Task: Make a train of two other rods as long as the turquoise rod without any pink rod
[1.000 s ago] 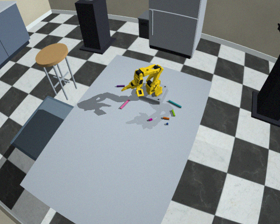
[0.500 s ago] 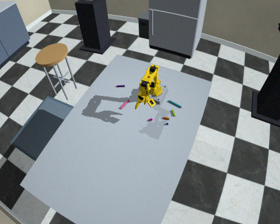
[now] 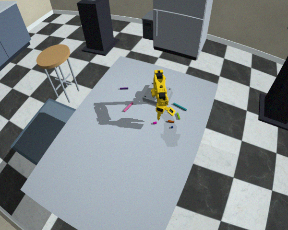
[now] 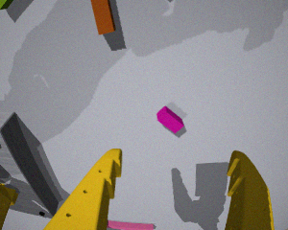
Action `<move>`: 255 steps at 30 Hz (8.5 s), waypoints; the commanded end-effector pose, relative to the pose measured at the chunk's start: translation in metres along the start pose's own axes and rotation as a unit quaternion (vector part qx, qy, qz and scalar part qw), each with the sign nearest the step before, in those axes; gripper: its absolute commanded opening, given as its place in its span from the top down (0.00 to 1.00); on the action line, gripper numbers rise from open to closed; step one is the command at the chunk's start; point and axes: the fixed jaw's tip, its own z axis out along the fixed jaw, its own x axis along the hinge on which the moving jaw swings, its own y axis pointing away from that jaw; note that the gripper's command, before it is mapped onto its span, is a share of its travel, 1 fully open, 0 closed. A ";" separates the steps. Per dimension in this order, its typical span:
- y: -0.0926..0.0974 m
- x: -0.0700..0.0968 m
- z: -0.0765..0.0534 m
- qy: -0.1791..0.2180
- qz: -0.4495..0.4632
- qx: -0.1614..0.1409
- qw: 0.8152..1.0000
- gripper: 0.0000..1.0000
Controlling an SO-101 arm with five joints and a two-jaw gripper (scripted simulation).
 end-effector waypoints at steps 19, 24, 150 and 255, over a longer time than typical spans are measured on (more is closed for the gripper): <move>0.025 -0.052 0.020 0.009 -0.098 -0.022 0.995 0.81; 0.027 -0.054 0.021 0.009 -0.102 -0.023 0.994 0.81; 0.033 -0.052 0.074 0.015 -0.101 -0.030 0.994 0.98; -0.047 0.106 0.042 0.012 0.010 -0.029 0.999 1.00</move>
